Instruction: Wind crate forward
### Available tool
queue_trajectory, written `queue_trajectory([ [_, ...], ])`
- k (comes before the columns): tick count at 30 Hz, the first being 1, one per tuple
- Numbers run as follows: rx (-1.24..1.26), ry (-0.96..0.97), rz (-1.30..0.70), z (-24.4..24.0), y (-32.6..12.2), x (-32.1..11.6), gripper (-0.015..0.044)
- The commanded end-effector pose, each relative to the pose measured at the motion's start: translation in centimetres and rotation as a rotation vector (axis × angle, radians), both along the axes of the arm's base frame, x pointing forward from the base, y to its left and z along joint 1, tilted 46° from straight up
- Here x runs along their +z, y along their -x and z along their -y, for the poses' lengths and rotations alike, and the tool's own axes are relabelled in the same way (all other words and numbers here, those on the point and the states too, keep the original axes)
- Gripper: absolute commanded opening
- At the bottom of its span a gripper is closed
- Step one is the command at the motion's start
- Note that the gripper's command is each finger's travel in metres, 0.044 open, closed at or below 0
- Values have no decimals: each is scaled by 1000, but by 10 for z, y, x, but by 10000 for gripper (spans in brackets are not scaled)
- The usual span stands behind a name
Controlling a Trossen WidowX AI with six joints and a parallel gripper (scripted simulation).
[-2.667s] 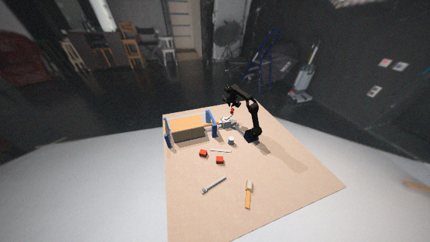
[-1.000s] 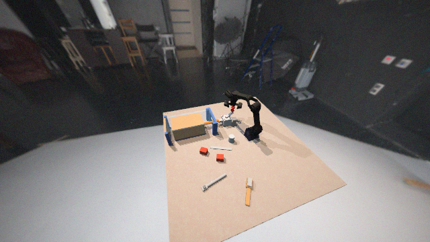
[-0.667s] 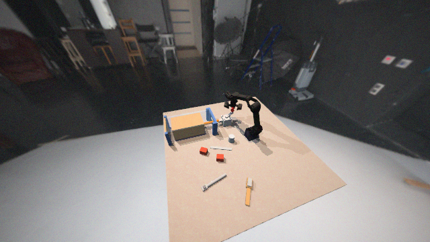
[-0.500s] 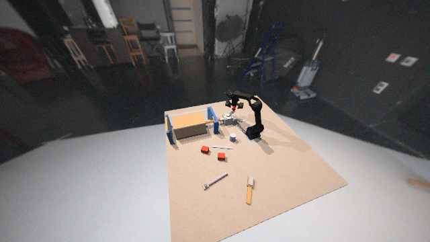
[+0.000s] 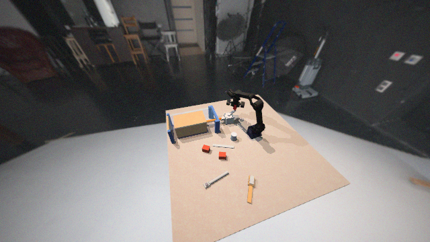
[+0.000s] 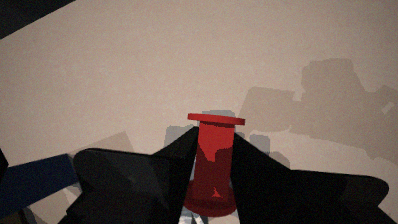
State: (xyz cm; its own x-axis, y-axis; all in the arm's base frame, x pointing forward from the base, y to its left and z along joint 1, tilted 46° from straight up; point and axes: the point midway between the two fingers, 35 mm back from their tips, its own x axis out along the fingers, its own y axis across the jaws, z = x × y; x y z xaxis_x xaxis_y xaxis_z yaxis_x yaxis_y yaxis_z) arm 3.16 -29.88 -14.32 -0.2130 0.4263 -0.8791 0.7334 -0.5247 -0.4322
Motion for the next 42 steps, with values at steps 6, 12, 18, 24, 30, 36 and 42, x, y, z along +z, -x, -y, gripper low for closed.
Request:
queue_trajectory([
  [6,-7,-2,2,-3,-1,-2,0],
  [12,-7,-2,2,-3,-1,-2,0],
  [18,-7,-1,3,0,-2,-5,0],
  [24,-7,-1,3,3,-4,-7,0],
  [30,-7,-1,3,7,-7,-11,0],
  [36,-7,0,3,12,-10,-15,0],
  [42,-7,0,4,17,-14,-19,0],
])
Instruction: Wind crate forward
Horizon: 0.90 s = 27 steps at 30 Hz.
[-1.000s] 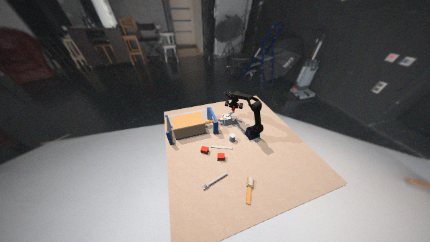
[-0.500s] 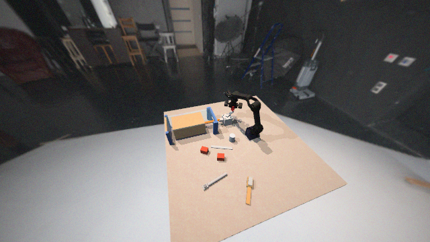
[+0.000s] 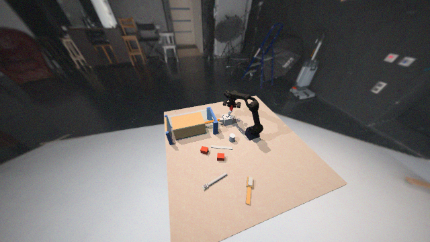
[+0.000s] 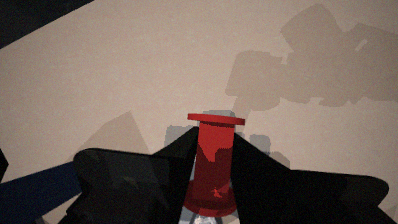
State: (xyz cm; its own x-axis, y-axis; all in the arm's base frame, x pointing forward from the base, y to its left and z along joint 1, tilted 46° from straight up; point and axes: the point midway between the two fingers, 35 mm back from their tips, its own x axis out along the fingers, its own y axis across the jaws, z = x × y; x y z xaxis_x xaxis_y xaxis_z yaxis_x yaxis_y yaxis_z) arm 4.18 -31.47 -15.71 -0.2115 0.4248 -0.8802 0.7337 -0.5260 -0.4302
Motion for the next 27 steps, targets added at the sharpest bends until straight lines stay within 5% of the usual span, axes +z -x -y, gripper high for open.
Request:
queue_trajectory([
  [1,-6,-2,2,2,-5,-6,0],
  [27,-6,0,4,19,-28,-20,0],
])
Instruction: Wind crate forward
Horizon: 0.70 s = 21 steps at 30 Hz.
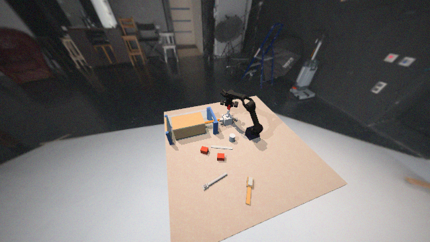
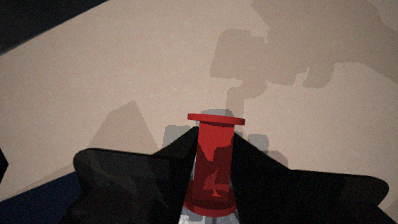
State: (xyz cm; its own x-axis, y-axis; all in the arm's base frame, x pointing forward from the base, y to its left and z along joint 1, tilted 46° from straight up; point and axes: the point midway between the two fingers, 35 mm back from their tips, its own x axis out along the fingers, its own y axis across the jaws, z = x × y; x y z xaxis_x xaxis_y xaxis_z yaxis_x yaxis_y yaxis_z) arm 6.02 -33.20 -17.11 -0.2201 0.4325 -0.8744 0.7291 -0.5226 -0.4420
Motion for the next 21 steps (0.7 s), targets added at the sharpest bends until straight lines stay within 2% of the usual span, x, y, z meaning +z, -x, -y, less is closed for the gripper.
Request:
queue_trajectory([
  [1,-6,8,14,3,-11,-6,0],
  [21,-6,9,16,12,-33,-13,0],
])
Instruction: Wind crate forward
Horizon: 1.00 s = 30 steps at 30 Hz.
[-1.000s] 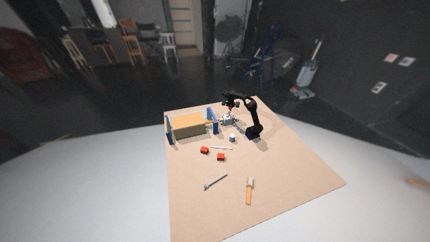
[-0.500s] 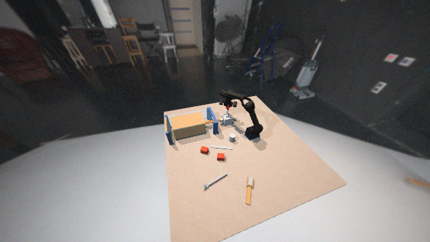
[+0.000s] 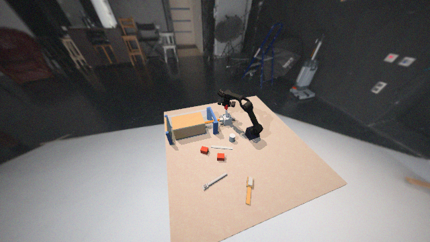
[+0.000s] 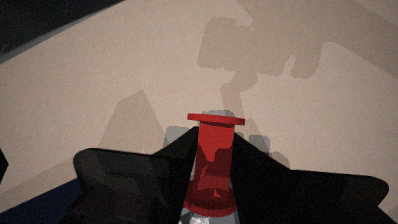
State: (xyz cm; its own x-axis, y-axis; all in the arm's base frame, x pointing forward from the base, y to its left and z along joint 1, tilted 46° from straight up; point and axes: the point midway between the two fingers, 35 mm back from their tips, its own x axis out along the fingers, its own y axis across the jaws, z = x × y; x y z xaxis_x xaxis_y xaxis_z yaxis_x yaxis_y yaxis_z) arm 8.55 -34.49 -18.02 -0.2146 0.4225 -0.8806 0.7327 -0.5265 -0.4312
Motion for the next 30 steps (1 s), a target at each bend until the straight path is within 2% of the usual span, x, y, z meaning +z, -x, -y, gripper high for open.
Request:
queue_trajectory([
  [1,-7,-2,9,0,-9,-4,0],
  [30,-7,-3,11,6,-45,-5,0],
])
